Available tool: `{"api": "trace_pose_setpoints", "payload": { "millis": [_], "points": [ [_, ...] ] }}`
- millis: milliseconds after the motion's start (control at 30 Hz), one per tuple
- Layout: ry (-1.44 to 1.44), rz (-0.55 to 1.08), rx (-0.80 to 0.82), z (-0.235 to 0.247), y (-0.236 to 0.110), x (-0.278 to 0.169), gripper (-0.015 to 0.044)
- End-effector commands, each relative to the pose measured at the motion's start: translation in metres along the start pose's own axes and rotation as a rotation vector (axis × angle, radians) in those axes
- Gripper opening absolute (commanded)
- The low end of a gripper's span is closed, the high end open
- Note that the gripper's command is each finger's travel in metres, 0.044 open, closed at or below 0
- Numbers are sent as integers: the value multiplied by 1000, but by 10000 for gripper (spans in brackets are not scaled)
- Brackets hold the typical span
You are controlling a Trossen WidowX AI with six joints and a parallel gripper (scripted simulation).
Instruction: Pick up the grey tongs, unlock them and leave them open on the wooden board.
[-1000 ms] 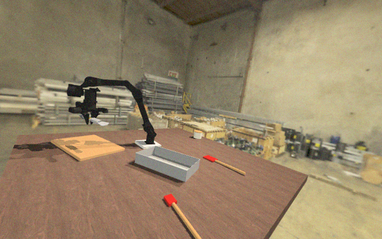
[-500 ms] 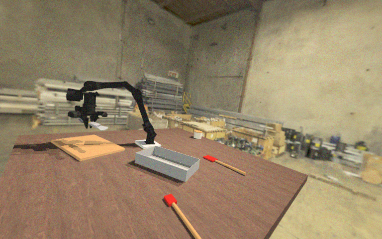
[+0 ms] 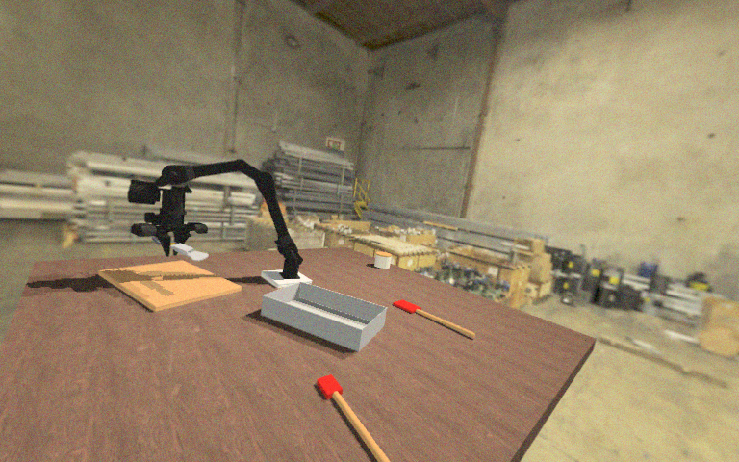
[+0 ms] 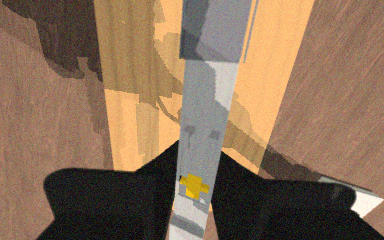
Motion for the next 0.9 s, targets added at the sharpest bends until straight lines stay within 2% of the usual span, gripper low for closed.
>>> {"api": "trace_pose_setpoints", "payload": {
  "millis": [0,867],
  "points": [
    [0,6,3,0,5,-1,-150],
    [0,6,2,-5,45,-3,-150]
  ]
}}
Point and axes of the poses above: the point midway between the two fingers, 35 mm back from their tips, its own y axis out along the fingers, its own z axis across the jaws, x = y × z, the point moved 4 cm from there along -y, back along the fingers, and after that the axes turned 12 degrees about y, right-handed, at the moved point
